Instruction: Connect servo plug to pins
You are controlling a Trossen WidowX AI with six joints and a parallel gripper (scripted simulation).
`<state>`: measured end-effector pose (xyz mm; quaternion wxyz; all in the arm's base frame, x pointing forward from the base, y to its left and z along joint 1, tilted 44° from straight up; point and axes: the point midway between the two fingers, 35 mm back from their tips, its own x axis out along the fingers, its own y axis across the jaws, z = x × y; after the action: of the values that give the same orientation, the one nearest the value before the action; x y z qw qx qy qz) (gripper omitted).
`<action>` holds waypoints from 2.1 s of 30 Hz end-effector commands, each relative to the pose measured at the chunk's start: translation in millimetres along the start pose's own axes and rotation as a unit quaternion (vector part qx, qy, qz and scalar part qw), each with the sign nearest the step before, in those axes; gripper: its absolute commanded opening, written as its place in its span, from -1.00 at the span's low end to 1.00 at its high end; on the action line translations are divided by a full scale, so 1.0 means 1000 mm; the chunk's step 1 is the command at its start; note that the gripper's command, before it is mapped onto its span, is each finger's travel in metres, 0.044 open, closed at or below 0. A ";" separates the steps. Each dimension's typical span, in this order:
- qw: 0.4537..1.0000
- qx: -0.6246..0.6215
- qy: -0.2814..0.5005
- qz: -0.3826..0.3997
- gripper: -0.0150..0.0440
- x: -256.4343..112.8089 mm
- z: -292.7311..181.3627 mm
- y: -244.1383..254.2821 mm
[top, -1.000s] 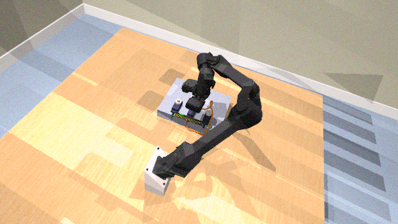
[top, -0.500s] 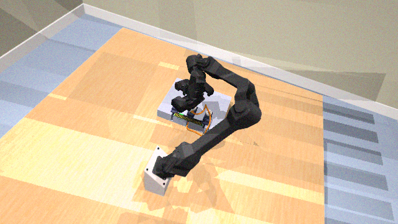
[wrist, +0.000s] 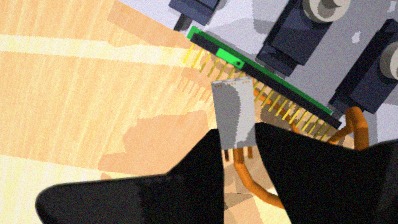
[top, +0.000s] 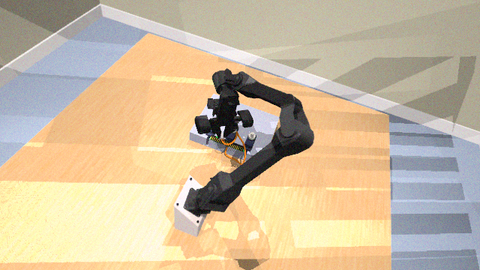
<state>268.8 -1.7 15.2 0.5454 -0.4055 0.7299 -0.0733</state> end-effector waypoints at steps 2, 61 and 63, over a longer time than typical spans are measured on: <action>0.997 0.080 0.001 0.001 -0.49 0.002 -0.008 0.013; 0.946 0.324 0.004 -0.009 -0.49 0.045 -0.002 0.022; 0.946 0.324 0.004 -0.009 -0.49 0.045 -0.002 0.022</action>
<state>248.0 -17.9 -29.3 0.6426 -0.2102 0.6668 -0.3135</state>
